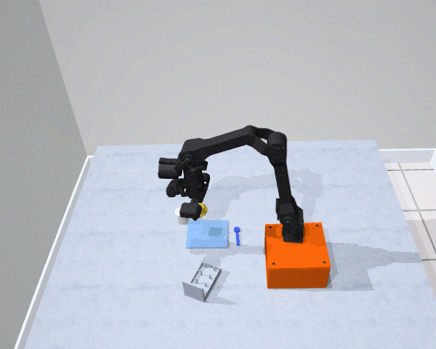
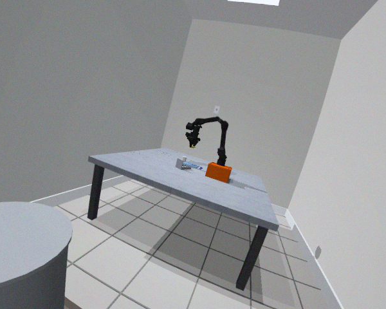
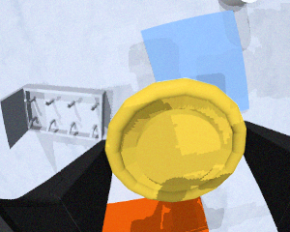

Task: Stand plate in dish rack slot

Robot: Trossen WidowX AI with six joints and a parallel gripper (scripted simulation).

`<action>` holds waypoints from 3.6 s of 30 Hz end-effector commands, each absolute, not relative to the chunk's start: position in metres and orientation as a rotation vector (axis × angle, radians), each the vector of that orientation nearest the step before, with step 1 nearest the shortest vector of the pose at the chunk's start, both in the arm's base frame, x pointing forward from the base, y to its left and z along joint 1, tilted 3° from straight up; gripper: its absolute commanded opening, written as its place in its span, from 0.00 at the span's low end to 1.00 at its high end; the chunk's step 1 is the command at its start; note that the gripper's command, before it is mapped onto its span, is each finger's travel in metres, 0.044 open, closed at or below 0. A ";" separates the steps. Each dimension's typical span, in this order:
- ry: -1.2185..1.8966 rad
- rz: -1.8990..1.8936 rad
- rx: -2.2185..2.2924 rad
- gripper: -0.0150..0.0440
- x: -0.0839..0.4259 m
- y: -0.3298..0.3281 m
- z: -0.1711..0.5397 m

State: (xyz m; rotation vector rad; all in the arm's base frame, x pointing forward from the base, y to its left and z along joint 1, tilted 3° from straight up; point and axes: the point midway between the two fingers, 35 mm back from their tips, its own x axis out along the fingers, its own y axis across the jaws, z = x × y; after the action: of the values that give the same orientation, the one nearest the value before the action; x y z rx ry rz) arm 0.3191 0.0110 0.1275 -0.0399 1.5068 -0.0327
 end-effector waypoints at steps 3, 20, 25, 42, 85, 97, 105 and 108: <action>1.504 -0.167 0.106 0.25 0.285 0.054 0.122; 1.513 -0.016 0.198 0.25 0.287 0.083 0.086; 1.496 0.133 0.214 0.25 0.297 0.090 0.067; 1.295 0.610 0.230 0.25 0.321 0.105 0.016; 0.148 1.285 -0.022 0.25 0.279 0.091 -0.006; -0.005 1.306 -0.078 0.25 0.267 0.089 -0.001; -0.002 1.307 -0.078 0.25 0.270 0.089 -0.009; 0.000 1.307 -0.079 0.25 0.271 0.090 -0.013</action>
State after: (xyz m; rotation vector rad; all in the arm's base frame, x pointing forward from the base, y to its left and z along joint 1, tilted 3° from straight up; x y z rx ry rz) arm 0.2709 0.0890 -0.0092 -0.0855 -0.0060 1.3057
